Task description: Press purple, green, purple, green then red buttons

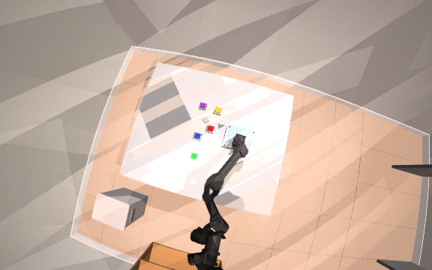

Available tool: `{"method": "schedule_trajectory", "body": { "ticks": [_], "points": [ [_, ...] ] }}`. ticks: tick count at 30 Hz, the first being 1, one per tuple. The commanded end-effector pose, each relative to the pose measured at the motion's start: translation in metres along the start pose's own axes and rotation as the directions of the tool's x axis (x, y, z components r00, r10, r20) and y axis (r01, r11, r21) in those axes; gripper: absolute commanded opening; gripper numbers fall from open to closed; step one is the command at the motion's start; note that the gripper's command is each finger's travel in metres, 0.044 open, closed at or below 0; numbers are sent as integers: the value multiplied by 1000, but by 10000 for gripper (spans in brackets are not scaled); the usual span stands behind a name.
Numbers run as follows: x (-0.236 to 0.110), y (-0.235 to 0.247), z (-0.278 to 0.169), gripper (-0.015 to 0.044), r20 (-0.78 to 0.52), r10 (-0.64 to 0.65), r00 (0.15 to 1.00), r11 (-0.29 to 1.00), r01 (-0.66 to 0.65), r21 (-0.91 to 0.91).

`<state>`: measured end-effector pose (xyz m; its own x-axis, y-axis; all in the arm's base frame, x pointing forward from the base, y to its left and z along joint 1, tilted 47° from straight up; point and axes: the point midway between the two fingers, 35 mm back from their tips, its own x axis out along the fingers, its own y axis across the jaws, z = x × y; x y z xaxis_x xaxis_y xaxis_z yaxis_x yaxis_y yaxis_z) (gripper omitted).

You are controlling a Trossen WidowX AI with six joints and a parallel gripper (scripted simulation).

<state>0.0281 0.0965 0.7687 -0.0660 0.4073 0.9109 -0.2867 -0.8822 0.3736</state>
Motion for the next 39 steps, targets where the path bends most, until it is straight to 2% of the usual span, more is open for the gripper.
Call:
{"method": "schedule_trajectory", "body": {
  "ticks": [1,3,5,9,12,16,22,28,34,39],
  "points": [
    [0,3,-2,400,-4,9,1000,1000,-9,1],
    [-4,30,-17,400,-33,82,996,997,-82,9],
    [-14,76,-40,400,-77,207,975,978,-206,31],
    [-30,122,-59,400,-111,330,937,944,-325,62],
    [-53,170,-74,400,-135,459,878,888,-448,102],
    [-98,239,-86,400,-147,635,758,771,-613,170],
    [-183,327,-81,400,-110,846,522,531,-803,272],
    [-282,390,-54,400,-20,969,247,238,-907,346],
    [-390,427,-11,400,101,994,-47,-82,-922,377],
    [-482,434,33,400,209,935,-286,-346,-865,364]
  ]
}}
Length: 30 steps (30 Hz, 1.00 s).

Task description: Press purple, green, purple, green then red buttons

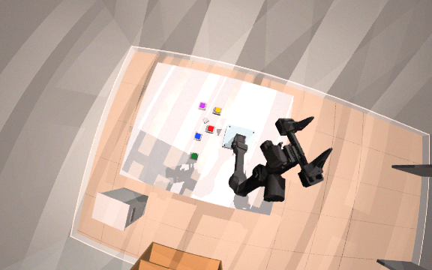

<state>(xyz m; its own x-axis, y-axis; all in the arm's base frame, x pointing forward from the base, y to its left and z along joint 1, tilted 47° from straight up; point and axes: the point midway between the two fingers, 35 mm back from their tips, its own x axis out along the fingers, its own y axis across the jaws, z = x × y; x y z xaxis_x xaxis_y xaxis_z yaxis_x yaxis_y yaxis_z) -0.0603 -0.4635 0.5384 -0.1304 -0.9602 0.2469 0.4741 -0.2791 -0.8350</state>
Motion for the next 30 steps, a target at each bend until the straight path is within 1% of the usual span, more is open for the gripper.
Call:
{"method": "schedule_trajectory", "body": {
  "ticks": [1,4,8,11,15,19,23,27,30],
  "points": [
    [16,75,5,400,14,202,979,979,-202,23],
    [20,136,10,400,24,360,933,932,-360,33],
    [13,218,20,400,36,556,830,830,-557,40],
    [-1,278,28,400,43,687,725,724,-689,39],
    [-33,354,39,400,44,834,550,549,-835,33],
    [-77,425,49,400,32,939,342,341,-940,24],
    [-133,486,56,400,3,994,110,110,-994,18],
    [-200,537,59,400,-45,990,-134,-133,-991,23],
    [-255,567,57,400,-95,944,-317,-314,-949,40]
  ]
}}
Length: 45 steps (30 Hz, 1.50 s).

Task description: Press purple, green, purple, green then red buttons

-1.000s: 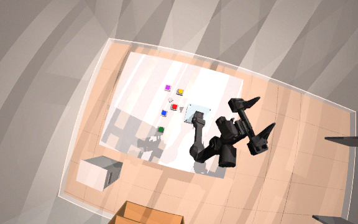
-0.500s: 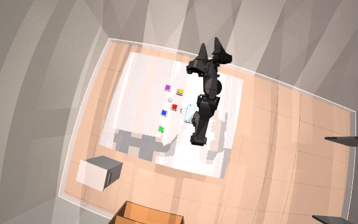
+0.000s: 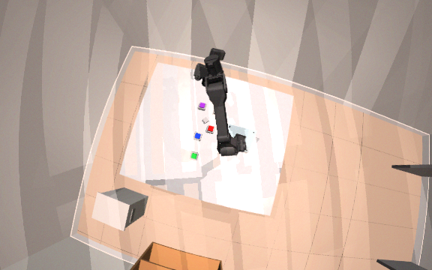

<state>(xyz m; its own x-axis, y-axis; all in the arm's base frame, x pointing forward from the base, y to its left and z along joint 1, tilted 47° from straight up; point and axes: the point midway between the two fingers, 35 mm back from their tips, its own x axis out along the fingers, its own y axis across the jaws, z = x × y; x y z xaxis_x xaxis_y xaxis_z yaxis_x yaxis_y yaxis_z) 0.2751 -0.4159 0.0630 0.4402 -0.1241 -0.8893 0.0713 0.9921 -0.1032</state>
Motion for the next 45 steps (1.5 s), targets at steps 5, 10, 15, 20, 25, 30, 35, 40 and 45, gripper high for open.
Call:
{"method": "schedule_trajectory", "body": {
  "ticks": [5,10,15,20,25,30,35,40,45],
  "points": [
    [80,138,-9,400,-160,463,872,886,-458,66],
    [104,238,-29,400,-296,713,636,697,-690,196],
    [106,276,-40,400,-346,785,515,609,-746,270],
    [112,284,-43,348,-345,784,515,609,-746,270],
    [138,325,-61,216,-344,786,513,607,-747,271],
    [138,325,-61,85,-344,786,513,607,-747,271],
    [138,325,-61,20,-344,786,513,607,-747,271],
    [138,325,-61,20,-344,786,513,607,-747,271],
    [141,330,-63,20,-344,786,513,607,-748,271]
  ]
}}
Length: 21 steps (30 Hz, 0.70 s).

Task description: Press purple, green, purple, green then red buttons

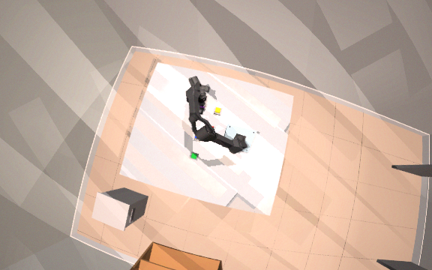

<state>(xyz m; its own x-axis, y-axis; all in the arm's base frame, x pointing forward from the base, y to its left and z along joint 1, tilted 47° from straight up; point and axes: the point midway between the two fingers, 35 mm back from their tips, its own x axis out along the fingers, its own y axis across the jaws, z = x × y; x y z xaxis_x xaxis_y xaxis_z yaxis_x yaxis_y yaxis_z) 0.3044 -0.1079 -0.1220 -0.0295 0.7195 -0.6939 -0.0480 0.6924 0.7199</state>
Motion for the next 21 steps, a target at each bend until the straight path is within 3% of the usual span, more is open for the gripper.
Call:
{"method": "schedule_trajectory", "body": {
  "ticks": [1,21],
  "points": [
    [5,0,0,20,4,4,1000,1000,-4,4],
    [31,1,0,20,4,5,1000,1000,-5,4]
  ]
}}
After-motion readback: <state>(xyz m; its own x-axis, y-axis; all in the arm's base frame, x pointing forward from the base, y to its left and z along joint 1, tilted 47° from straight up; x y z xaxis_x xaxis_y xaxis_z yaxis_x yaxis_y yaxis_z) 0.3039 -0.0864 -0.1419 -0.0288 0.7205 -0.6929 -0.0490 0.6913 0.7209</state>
